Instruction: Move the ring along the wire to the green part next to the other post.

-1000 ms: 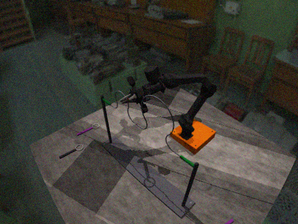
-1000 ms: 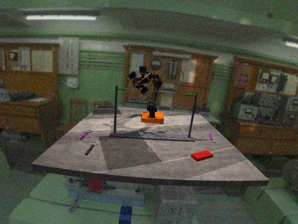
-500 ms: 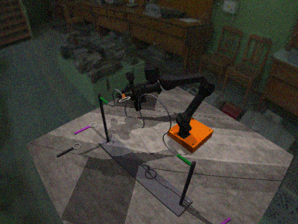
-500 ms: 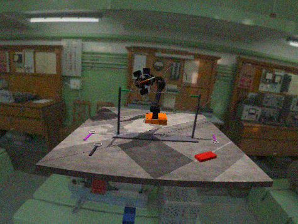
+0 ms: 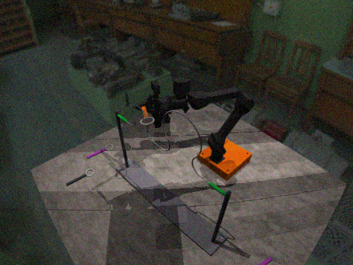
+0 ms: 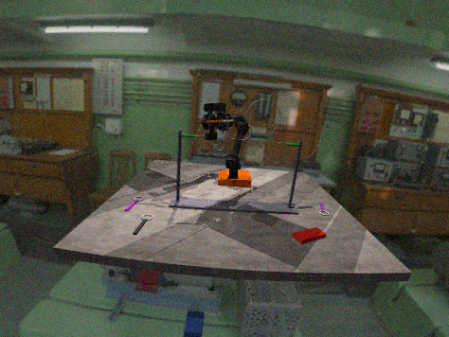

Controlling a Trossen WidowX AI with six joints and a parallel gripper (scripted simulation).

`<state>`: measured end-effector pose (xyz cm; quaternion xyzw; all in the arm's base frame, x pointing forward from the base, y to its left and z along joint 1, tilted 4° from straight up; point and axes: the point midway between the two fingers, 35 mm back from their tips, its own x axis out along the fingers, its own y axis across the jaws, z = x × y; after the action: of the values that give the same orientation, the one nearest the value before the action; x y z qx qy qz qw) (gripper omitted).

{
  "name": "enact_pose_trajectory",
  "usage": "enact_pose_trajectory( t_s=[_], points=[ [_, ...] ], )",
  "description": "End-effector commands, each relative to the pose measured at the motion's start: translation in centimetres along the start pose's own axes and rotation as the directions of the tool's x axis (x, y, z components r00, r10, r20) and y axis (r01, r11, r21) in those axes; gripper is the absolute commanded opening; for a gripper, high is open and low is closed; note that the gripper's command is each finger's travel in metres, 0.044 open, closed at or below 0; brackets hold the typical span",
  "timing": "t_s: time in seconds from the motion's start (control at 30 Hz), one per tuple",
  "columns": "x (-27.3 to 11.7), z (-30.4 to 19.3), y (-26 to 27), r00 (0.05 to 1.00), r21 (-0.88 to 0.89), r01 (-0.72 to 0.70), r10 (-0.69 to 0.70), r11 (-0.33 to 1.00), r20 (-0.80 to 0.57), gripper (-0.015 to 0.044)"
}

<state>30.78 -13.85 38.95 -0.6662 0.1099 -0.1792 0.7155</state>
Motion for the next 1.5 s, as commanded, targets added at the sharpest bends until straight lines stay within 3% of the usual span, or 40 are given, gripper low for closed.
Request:
enact_pose_trajectory(
  t_s=[0.0,0.73,1.07,1.47],
  points=[
    [0.0,0.1,-0.5,0.999,-0.073,0.043,-0.042,0.996,0.014,-0.015],
    [0.2,0.0,-1.4,0.981,-0.31,0.195,-0.182,0.931,0.07,-0.015],
    [0.3,-0.6,0.3,0.987,-0.252,0.162,-0.154,0.954,0.053,-0.015],
    [0.3,-1.2,3.8,0.999,-0.065,0.053,-0.052,0.997,0.011,-0.015]
  ],
)
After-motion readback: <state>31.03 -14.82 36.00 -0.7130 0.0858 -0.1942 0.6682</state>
